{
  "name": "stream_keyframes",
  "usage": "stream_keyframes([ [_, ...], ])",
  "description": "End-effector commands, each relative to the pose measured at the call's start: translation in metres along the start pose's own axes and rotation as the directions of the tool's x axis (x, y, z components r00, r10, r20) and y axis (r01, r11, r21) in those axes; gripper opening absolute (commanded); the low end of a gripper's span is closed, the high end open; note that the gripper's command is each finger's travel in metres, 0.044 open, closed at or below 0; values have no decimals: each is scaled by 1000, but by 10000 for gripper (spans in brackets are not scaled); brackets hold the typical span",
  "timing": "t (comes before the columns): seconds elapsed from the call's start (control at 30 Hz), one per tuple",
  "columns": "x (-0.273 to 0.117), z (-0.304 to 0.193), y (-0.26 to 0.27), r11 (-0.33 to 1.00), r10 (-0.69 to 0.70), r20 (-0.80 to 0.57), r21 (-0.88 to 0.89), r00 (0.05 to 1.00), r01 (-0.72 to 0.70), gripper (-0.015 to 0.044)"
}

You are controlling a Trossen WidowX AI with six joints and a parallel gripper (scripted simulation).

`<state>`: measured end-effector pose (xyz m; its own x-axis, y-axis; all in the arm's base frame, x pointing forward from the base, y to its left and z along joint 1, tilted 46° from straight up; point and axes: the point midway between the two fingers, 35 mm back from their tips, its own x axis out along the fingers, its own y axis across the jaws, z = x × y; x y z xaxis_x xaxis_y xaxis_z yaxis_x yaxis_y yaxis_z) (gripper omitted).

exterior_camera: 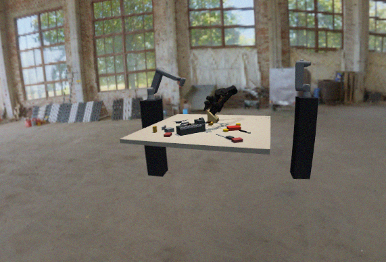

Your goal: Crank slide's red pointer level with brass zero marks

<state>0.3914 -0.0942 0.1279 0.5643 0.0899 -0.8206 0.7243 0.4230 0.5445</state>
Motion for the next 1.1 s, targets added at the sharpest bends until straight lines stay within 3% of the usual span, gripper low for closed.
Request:
stream_keyframes([
  [0.0, 16, -17, -2, 1000, -12, -11, 3, 1000, 12, 440],
  [0.27, 47, -52, -3, 1000, -9, -12, 5, 1000, 9, 440],
  [1.07, 72, -77, -3, 1000, -8, -13, 6, 1000, 8, 440],
])
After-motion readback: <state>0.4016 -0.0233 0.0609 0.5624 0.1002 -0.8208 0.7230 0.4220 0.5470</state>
